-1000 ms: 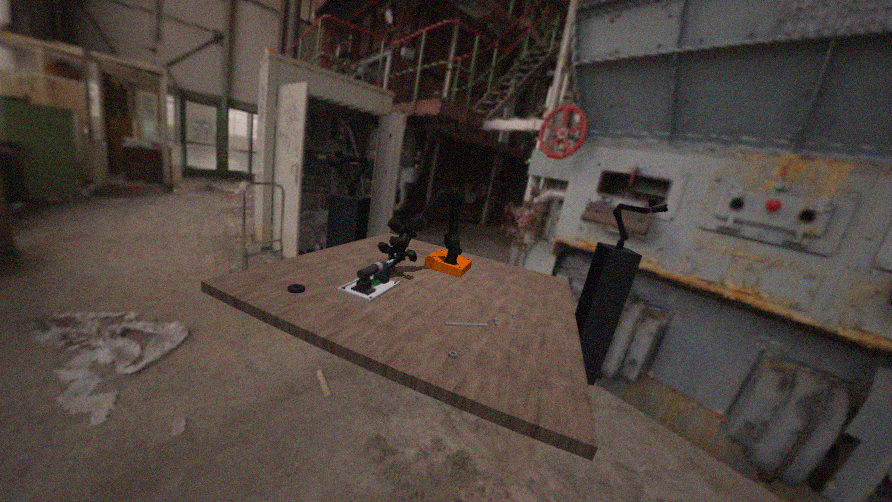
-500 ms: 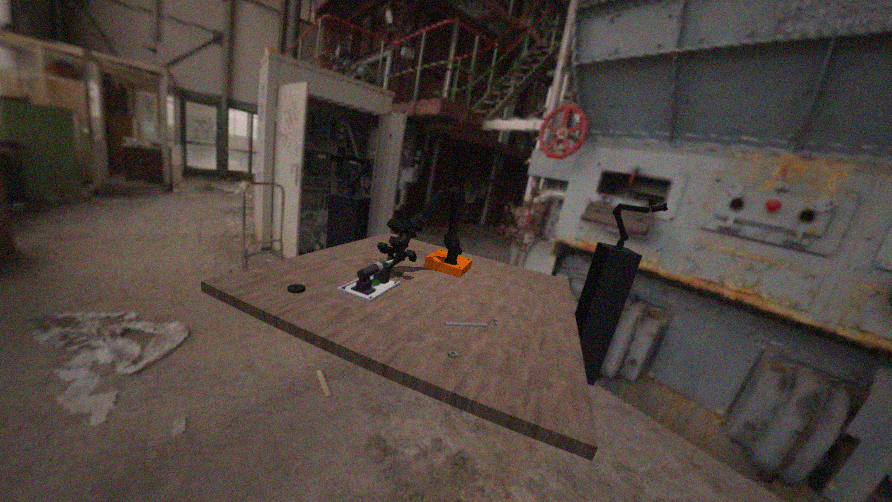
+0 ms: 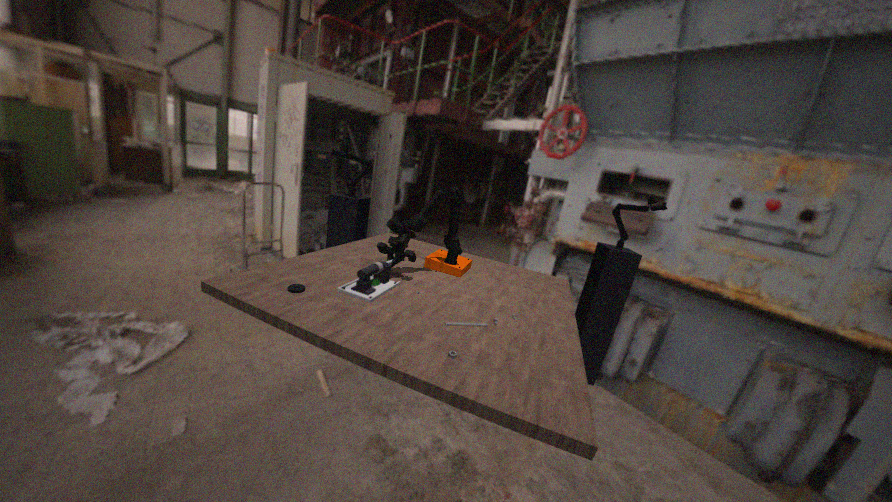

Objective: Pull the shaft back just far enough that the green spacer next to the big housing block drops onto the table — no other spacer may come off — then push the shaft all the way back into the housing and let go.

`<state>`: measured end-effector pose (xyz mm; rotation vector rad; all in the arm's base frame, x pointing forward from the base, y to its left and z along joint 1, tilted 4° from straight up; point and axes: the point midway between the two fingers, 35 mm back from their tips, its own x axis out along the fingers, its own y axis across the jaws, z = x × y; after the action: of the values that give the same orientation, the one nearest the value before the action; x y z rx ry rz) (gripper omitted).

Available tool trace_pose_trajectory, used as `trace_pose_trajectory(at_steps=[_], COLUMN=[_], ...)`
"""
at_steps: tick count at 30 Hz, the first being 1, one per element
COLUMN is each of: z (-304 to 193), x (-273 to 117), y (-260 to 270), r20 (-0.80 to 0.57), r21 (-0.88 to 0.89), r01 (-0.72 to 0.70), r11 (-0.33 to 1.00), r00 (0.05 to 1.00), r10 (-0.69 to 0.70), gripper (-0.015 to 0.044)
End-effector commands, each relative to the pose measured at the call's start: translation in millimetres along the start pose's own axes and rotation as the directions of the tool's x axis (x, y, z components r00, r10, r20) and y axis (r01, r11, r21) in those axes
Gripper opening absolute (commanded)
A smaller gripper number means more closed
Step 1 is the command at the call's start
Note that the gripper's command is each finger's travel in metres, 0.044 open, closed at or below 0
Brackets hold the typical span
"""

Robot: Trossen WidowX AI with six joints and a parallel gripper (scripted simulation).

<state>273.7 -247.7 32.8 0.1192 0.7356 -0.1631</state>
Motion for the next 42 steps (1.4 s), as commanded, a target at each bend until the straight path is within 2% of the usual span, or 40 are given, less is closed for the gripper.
trace_pose_trajectory(at_steps=[1, 42], z=[2.8, 12.2], x=[1.6, 10.4], y=[-0.2, -0.1], r20=[0.004, 0.005], r21=[0.0, 0.0], r01=[-0.002, -0.002], r11=[1.0, 1.0], r00=[1.0, 1.0], r10=[0.002, 0.002], gripper=[0.0, 0.0])
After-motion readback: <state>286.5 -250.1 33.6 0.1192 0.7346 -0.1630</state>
